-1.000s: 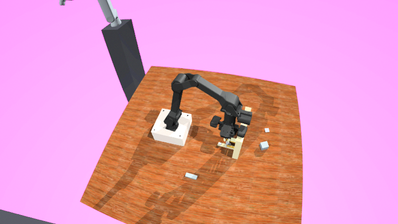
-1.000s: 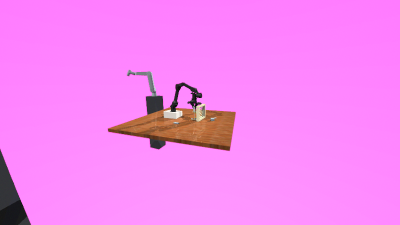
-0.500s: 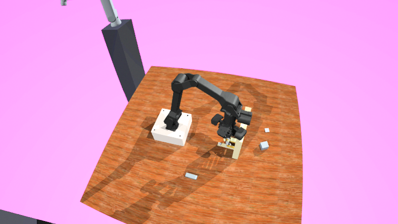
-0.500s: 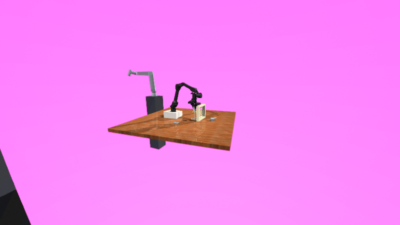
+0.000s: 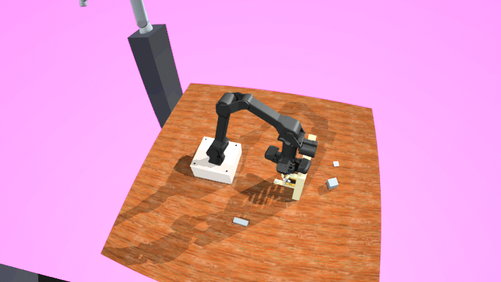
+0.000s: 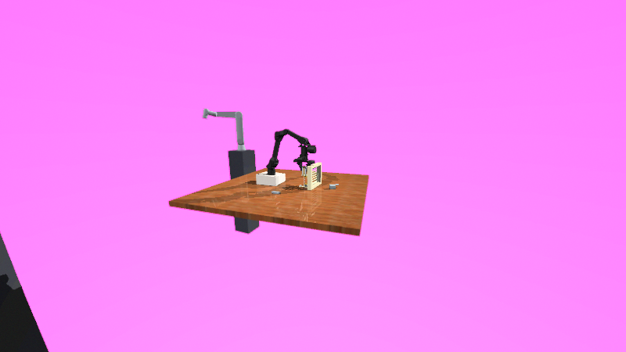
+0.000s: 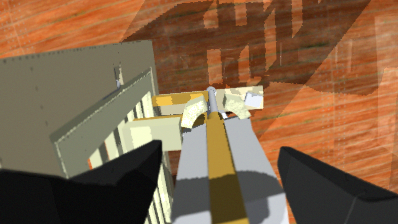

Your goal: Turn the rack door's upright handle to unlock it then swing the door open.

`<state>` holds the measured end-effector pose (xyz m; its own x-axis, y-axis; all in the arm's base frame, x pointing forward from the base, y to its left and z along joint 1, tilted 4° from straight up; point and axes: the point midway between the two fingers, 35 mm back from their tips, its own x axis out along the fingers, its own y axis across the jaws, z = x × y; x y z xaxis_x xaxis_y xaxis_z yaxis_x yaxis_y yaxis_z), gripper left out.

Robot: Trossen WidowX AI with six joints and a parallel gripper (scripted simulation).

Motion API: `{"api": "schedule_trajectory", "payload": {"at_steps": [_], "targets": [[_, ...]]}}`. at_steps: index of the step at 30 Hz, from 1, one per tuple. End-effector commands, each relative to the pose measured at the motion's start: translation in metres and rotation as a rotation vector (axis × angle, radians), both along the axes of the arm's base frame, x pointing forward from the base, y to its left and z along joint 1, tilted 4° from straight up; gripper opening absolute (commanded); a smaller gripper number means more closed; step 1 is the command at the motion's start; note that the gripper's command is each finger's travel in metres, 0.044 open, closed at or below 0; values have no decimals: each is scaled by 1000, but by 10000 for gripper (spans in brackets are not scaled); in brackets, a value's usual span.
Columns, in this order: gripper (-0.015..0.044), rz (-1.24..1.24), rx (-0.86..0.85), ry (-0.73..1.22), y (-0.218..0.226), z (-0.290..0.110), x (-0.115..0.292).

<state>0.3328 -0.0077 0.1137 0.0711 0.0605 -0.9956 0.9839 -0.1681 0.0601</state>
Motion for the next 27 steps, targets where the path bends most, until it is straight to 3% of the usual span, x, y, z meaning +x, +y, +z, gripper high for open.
{"api": "schedule_trajectory", "payload": {"at_steps": [1,27], "targets": [[281,175,-9,-12,1,0,0],[281,1457,-102,-92,1,0,0]]}}
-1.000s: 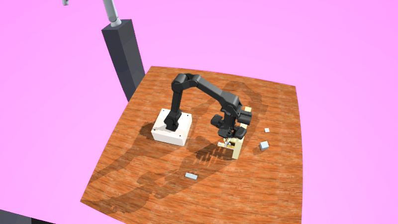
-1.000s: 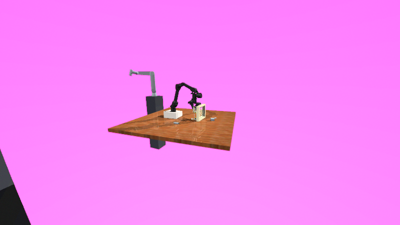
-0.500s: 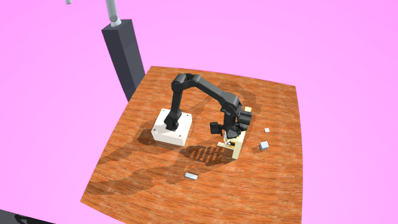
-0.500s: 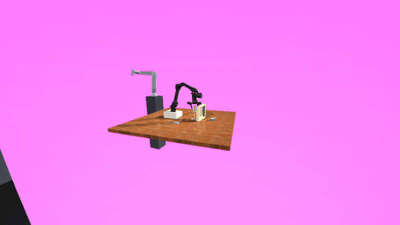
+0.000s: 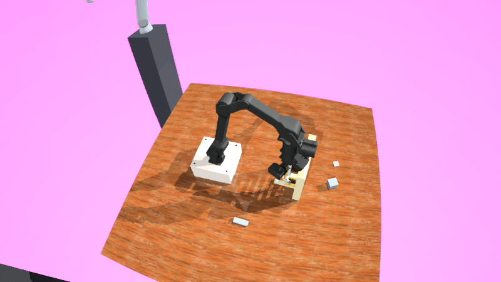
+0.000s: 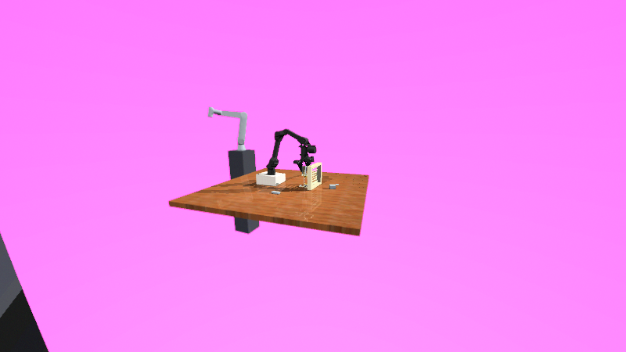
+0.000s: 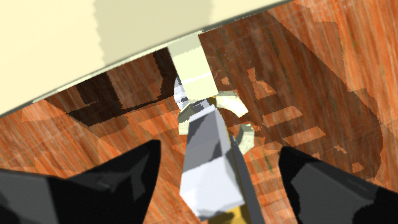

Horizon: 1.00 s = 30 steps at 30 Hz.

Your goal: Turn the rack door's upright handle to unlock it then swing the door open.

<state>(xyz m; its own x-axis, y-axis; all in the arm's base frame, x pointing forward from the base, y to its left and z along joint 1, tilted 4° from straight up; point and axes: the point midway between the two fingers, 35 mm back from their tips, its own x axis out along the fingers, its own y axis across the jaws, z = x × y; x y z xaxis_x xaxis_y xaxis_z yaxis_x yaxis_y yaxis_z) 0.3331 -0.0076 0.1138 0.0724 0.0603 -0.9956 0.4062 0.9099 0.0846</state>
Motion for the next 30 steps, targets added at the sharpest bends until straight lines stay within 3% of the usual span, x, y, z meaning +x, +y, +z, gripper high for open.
{"api": "schedule_trajectory", "payload": {"at_steps": [1,30], "targets": [[281,197,-11,-12,1,0,0],[281,1627,-115,-101,1,0,0]]}}
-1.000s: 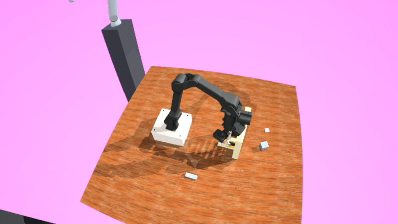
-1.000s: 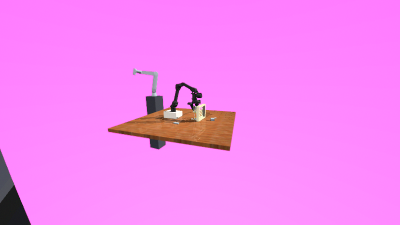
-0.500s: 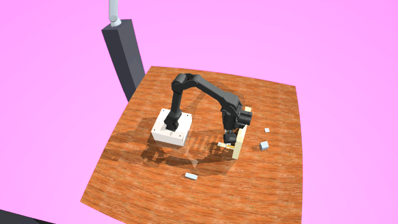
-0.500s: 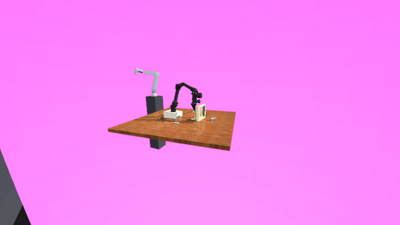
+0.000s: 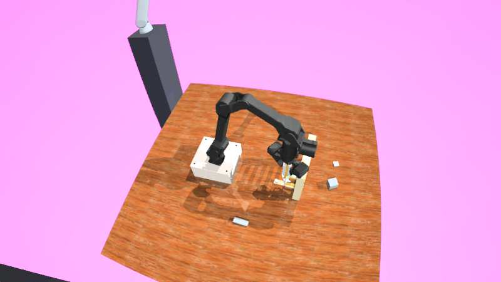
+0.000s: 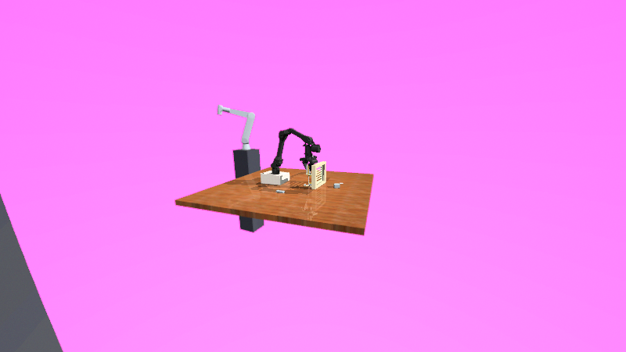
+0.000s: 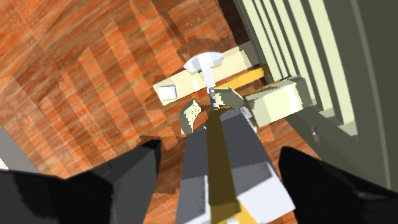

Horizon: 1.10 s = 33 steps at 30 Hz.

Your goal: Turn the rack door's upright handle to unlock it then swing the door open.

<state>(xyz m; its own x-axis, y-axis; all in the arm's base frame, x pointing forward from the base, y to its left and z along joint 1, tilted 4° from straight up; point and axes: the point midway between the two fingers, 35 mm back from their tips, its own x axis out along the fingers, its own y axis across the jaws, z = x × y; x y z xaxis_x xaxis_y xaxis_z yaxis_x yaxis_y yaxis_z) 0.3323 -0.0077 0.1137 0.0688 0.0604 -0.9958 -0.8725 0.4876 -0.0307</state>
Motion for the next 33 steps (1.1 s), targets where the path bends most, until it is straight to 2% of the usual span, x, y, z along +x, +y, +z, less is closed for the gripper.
{"api": "schedule_trajectory", "payload": {"at_steps": [1,11,18,33], "targets": [[281,199,-11,-16,1,0,1],[281,659,-43,-44,1,0,1],[281,667,-44,-45,1,0,1],[181,667,-44,-45,1,0,1]]}}
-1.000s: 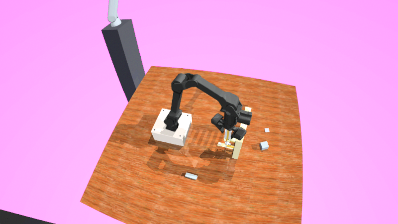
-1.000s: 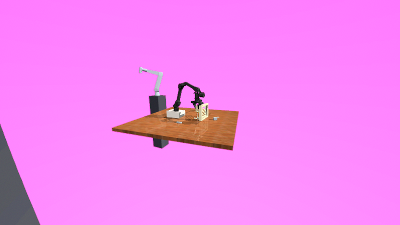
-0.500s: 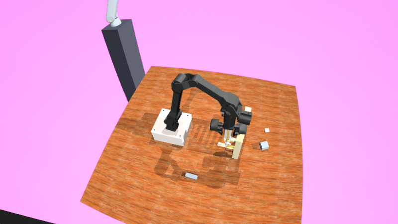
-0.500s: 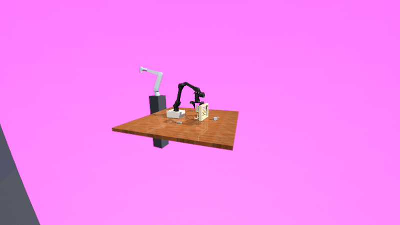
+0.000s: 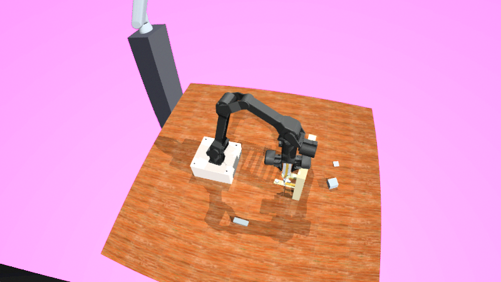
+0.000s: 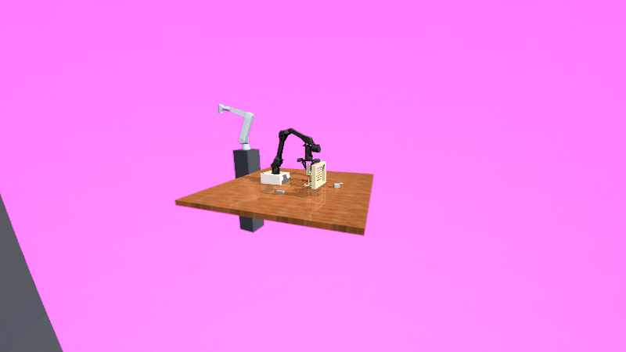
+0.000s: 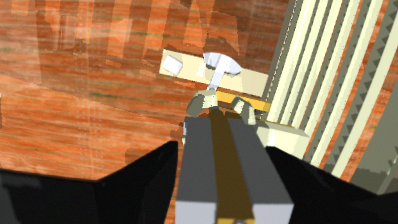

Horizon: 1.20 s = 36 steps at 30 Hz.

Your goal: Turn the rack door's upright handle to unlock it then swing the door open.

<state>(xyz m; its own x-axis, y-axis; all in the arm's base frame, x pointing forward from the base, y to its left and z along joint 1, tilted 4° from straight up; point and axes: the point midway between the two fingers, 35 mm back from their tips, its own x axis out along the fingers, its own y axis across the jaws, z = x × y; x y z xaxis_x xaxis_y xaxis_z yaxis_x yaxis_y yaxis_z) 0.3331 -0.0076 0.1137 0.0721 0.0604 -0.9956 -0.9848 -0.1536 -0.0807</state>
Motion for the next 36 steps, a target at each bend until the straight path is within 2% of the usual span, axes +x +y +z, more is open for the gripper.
{"api": "schedule_trajectory", "payload": {"at_steps": [1,26,36], "targets": [[175,5,3,0,1,0,0],[10,5,3,0,1,0,0],[10,-126,13,8,3,0,-5]]}}
